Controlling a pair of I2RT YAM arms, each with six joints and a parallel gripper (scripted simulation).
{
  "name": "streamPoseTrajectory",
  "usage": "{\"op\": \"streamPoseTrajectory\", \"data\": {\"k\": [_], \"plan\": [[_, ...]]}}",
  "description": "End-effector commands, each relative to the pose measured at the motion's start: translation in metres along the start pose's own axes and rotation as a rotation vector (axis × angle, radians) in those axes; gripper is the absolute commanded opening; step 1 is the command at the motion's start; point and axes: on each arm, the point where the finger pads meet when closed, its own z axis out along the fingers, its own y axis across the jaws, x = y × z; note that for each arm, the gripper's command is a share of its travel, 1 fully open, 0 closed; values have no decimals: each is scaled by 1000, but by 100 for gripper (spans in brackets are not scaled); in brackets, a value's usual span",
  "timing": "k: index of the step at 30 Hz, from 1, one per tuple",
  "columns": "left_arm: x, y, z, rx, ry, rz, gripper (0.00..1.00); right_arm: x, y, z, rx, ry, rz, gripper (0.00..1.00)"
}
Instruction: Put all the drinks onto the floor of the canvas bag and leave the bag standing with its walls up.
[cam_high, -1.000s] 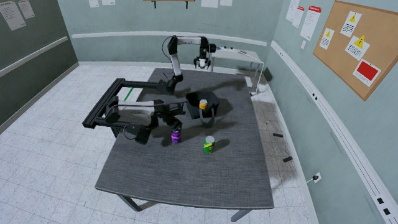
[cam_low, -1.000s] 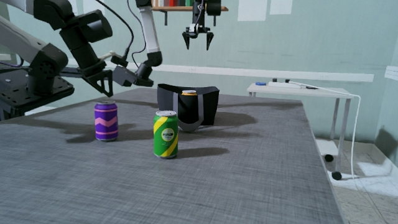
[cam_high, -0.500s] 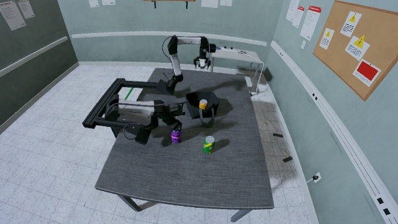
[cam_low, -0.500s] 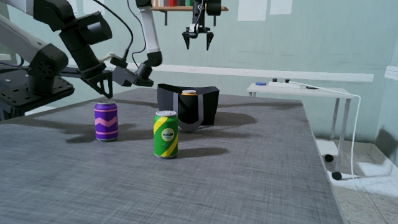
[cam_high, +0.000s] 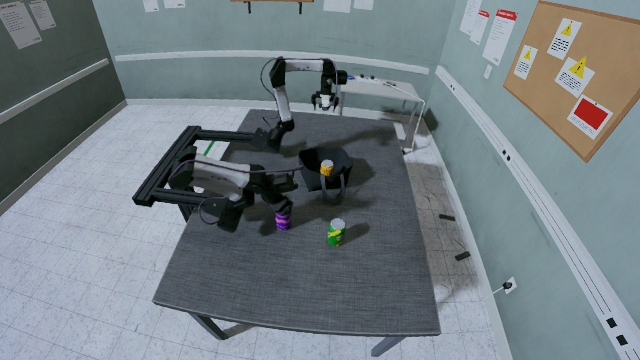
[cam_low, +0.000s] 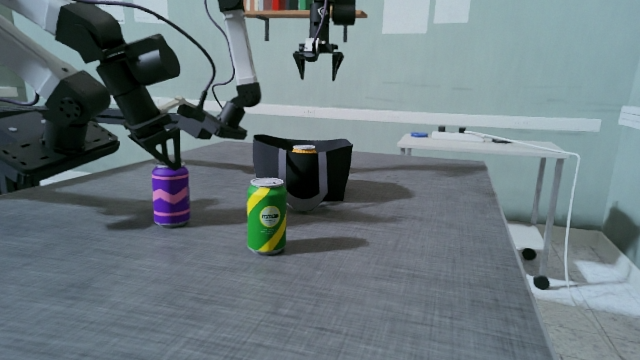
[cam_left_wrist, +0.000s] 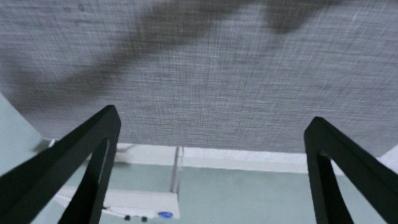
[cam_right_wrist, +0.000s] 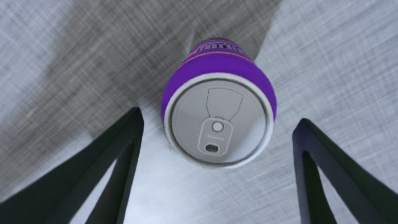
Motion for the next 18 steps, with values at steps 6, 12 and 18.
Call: {"op": "streamPoseTrajectory", "data": {"k": [6, 12, 18], "plan": [[4, 5, -7, -19, 16, -21, 100, -3, -5, 16, 8, -41, -14, 84], [4, 5, -7, -19, 16, -21, 100, 3, -2, 20, -2, -20, -4, 84], [4, 5, -7, -19, 16, -21, 100, 3, -6, 31, 14, -42, -15, 84]]}}
